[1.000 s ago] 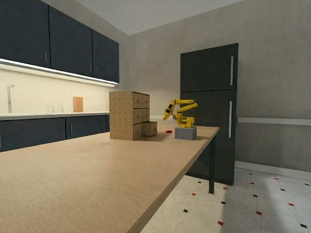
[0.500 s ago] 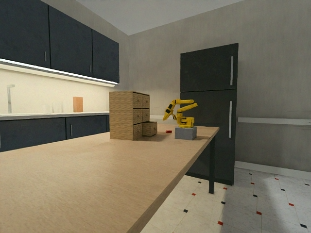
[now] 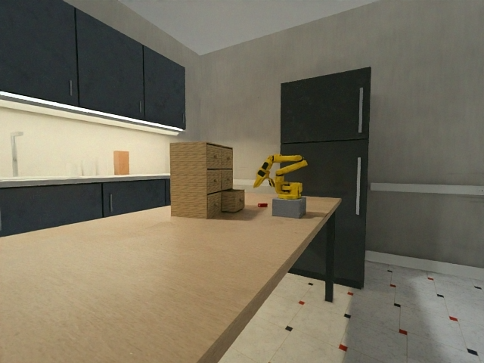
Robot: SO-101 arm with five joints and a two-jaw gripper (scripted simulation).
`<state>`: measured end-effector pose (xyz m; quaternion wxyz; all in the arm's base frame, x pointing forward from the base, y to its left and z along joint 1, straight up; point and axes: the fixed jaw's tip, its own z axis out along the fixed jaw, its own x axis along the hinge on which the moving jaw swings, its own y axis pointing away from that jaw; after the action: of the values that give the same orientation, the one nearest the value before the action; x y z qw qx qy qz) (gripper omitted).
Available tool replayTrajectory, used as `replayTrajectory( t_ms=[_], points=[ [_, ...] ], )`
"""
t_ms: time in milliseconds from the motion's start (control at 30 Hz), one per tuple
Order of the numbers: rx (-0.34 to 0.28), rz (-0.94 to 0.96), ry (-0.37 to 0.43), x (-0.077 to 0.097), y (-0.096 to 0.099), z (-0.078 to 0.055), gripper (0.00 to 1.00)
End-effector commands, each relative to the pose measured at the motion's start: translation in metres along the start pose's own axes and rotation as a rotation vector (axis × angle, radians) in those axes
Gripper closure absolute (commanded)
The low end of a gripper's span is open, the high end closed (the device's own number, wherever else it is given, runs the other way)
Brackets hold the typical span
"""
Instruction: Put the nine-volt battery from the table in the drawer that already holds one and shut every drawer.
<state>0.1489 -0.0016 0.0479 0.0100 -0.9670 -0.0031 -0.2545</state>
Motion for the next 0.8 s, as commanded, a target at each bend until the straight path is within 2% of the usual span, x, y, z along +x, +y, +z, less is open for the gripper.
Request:
replayTrajectory(
  t_ms=[0, 767],
  points=[
    [0.003, 0.008, 0.012, 0.0022, -0.0006, -0.0021, 0.79],
    [-0.003, 0.536, 0.013, -0.0016, 0.0011, -0.0021, 0.79]
  ],
)
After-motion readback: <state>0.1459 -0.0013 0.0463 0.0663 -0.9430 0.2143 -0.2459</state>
